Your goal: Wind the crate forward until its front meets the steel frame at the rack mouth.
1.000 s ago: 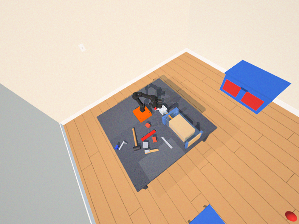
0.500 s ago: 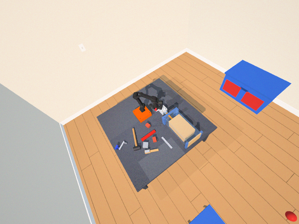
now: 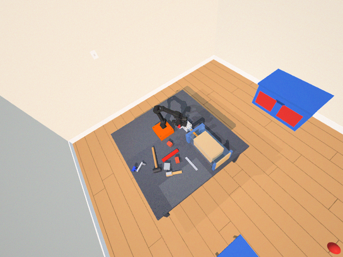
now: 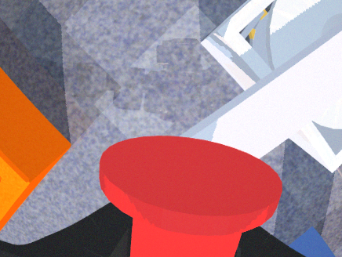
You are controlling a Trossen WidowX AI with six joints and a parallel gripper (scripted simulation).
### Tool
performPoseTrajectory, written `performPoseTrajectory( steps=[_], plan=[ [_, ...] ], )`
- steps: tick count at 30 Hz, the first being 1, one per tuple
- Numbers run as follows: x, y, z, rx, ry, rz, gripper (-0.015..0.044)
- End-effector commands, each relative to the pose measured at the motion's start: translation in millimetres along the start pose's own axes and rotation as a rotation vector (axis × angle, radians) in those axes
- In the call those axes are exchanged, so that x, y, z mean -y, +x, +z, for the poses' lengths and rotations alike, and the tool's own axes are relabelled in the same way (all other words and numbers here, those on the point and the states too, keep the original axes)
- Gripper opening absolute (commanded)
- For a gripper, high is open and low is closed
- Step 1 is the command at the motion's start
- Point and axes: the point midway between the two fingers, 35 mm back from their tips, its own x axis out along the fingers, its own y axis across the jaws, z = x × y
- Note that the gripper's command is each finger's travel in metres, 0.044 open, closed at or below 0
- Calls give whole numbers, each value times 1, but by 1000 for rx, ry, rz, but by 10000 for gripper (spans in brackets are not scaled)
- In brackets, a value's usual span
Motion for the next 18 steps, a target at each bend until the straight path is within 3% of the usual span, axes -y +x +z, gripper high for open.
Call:
performPoseTrajectory(
  steps=[1,18],
  plan=[
    [12,1,-9,-22,11,-22,0],
    [29,0,-19,-22,11,-24,0]
  ],
)
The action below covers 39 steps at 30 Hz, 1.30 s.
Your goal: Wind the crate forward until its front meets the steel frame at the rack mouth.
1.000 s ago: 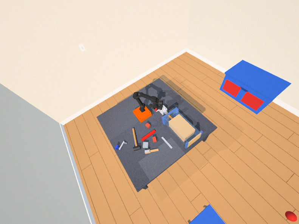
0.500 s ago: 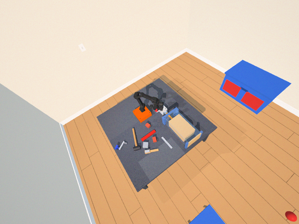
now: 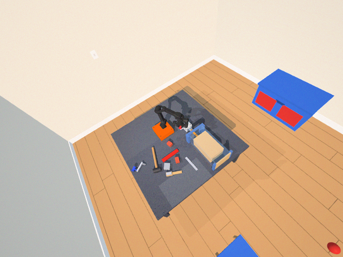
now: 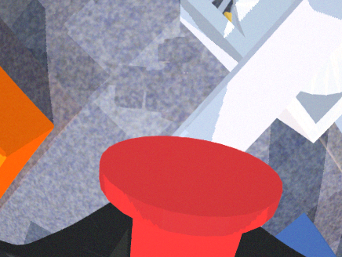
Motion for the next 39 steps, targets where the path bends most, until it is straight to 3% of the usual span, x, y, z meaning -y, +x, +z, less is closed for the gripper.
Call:
performPoseTrajectory(
  steps=[1,39],
  plan=[
    [13,1,-6,-16,5,-27,0],
    [58,-1,-15,-17,5,-30,0]
  ],
)
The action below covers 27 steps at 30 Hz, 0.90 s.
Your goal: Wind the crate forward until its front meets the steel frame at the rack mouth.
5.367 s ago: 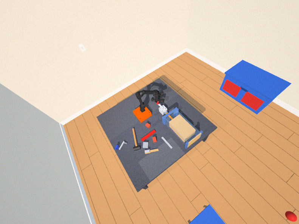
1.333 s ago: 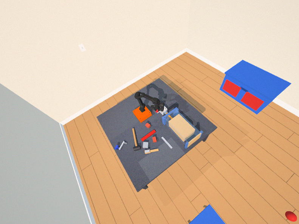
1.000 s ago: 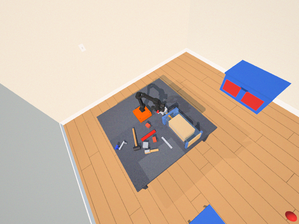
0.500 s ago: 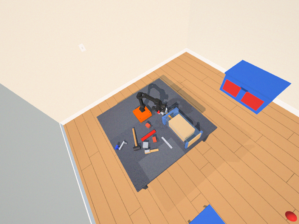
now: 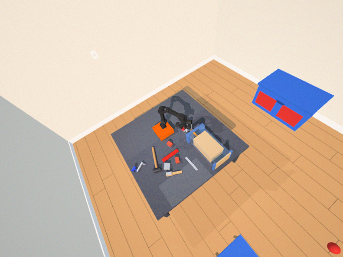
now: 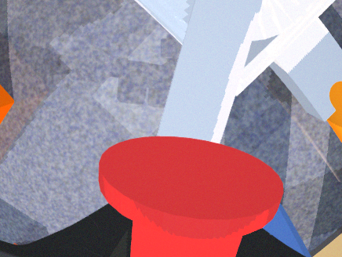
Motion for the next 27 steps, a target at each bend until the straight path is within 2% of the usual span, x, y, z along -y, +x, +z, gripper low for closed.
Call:
performPoseTrajectory(
  steps=[1,27],
  plan=[
    [17,0,0,2,-2,-34,0],
    [47,-1,7,2,-2,-36,0]
  ],
)
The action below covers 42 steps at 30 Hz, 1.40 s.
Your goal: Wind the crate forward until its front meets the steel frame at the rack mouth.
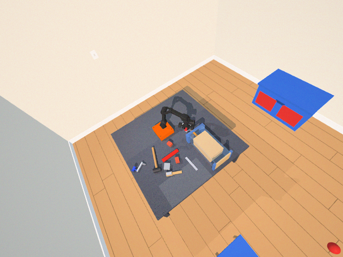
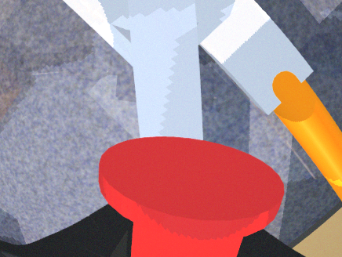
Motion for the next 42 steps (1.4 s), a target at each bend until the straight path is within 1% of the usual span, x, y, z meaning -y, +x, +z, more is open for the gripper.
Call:
performPoseTrajectory(
  steps=[1,42],
  plan=[
    [14,0,6,11,-1,-28,0],
    [53,-2,34,13,-1,-31,0]
  ],
)
